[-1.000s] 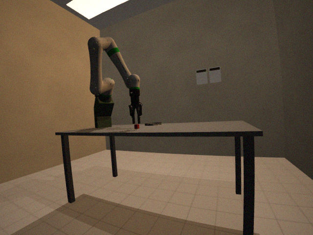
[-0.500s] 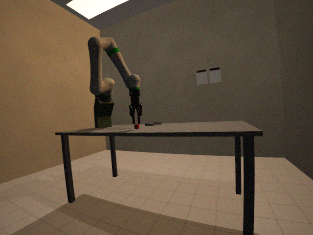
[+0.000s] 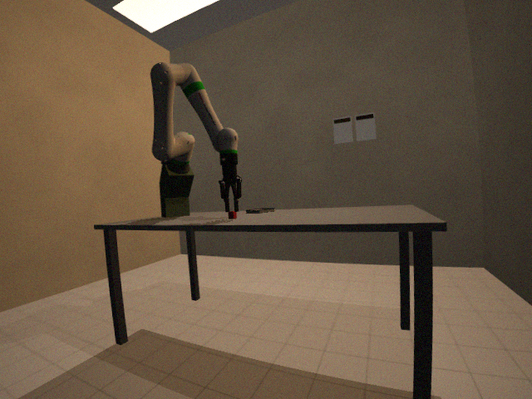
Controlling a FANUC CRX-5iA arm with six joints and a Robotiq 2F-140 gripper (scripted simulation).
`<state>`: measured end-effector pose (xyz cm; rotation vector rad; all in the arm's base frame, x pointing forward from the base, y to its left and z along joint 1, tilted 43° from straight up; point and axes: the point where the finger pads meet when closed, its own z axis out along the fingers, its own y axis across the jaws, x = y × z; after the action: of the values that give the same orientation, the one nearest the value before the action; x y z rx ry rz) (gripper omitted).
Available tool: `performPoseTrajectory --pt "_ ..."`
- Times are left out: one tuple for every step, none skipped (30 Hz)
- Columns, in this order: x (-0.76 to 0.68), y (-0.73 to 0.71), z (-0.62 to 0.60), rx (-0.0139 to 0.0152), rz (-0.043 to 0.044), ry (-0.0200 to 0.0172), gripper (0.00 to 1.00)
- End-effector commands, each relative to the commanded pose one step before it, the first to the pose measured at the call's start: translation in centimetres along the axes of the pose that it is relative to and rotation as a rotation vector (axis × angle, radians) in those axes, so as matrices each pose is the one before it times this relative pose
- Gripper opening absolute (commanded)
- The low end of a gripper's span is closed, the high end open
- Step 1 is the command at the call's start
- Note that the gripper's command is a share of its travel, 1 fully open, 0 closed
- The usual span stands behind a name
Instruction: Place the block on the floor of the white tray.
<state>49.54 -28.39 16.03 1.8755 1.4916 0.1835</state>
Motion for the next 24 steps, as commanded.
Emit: performPoseTrajectory --pt "-0.019 0.071 0.946 -0.00193 0.00019 -0.00092 0.39" --pt "-0.002 0.002 0.302 -0.00003 0.00000 -0.00005 0.39" --pt "0.002 -0.002 0.295 0.00003 0.00000 0.00005 0.39" --pt "-0.001 0.002 0.271 -0.00003 0.00000 -0.00004 0.39" --pt "0.000 0.000 0.000 0.00000 0.00000 0.00000 0.39" --pt "0.000 0.000 0.000 0.00000 0.00000 0.00000 0.39" --pt "0.001 -0.001 0.250 0.00001 0.00000 0.00002 0.39" --pt "-0.001 0.001 0.218 -0.00002 0.00000 -0.00003 0.39" --pt "0.003 -0.003 0.193 0.00005 0.00000 0.00008 0.39" --pt "-0.003 0.003 0.151 -0.00005 0.00000 -0.00008 0.39" --pt "0.000 0.000 0.121 -0.00001 0.00000 -0.00001 0.39" --pt "0.001 -0.001 0.091 0.00002 0.00000 0.00003 0.39" --pt "0.001 -0.001 0.061 0.00002 0.00000 0.00003 0.39" --pt "0.001 -0.001 0.034 0.00002 0.00000 0.00002 0.39" --pt "0.000 0.000 0.014 0.00001 0.00000 0.00001 0.39" --pt "0.000 0.000 0.002 0.00000 0.00000 0.00000 0.39" --pt "0.000 0.000 0.000 0.00000 0.00000 0.00000 0.39" --pt "0.000 0.000 0.000 0.00000 0.00000 0.00000 0.39" --pt "0.000 0.000 0.000 0.00000 0.00000 0.00000 0.39" --pt "0.000 0.000 0.000 0.00000 0.00000 0.00000 0.39" --pt "0.000 0.000 0.000 0.00000 0.00000 0.00000 0.39" --pt "0.000 0.000 0.000 0.00000 0.00000 0.00000 0.39" --pt "0.000 0.000 0.000 0.00000 0.00000 0.00000 0.39" --pt "0.000 0.000 0.000 0.00000 0.00000 0.00000 0.39"
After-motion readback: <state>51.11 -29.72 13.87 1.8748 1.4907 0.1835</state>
